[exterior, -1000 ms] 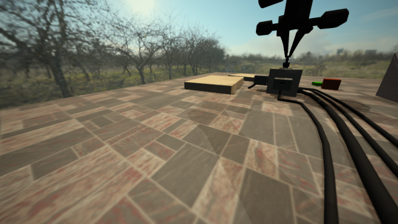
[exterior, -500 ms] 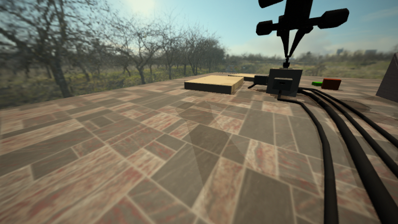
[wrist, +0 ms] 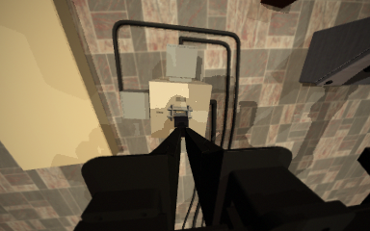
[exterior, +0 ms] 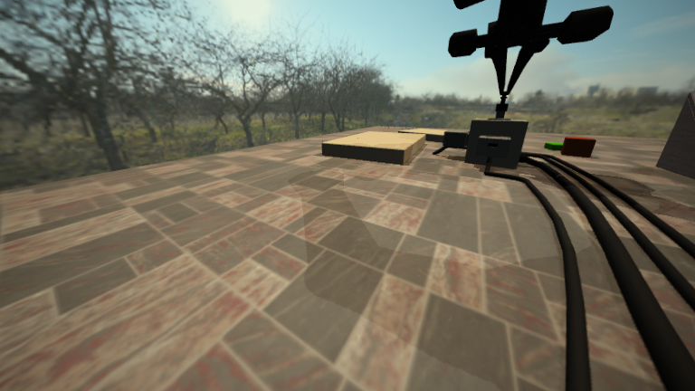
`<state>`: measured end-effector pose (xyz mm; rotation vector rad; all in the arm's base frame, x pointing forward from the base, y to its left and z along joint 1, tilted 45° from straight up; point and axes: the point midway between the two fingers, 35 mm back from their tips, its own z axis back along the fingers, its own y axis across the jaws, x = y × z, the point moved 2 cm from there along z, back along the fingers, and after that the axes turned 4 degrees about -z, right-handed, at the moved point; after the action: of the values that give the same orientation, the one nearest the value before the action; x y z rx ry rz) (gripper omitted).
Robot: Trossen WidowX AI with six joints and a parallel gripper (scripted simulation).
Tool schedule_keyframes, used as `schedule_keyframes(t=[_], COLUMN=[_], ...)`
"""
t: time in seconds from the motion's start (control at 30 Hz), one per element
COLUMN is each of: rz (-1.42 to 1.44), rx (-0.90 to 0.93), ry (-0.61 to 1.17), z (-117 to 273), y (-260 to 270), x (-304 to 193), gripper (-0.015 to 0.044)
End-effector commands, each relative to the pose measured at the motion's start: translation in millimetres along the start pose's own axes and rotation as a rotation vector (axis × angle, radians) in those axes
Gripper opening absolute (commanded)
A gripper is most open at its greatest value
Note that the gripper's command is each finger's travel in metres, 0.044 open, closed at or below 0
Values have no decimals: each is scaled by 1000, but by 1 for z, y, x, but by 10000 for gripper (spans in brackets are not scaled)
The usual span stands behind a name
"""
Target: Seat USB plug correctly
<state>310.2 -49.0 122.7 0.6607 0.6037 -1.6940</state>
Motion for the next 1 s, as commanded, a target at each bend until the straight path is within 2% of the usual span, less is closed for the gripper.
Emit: schedule_keyframes(t=[0.0, 0.97], rz=[7, 10], rx=[3, 2], ry=[-7, -5], z=[4, 20], y=[1, 1], x=[1, 1], gripper=[0, 0])
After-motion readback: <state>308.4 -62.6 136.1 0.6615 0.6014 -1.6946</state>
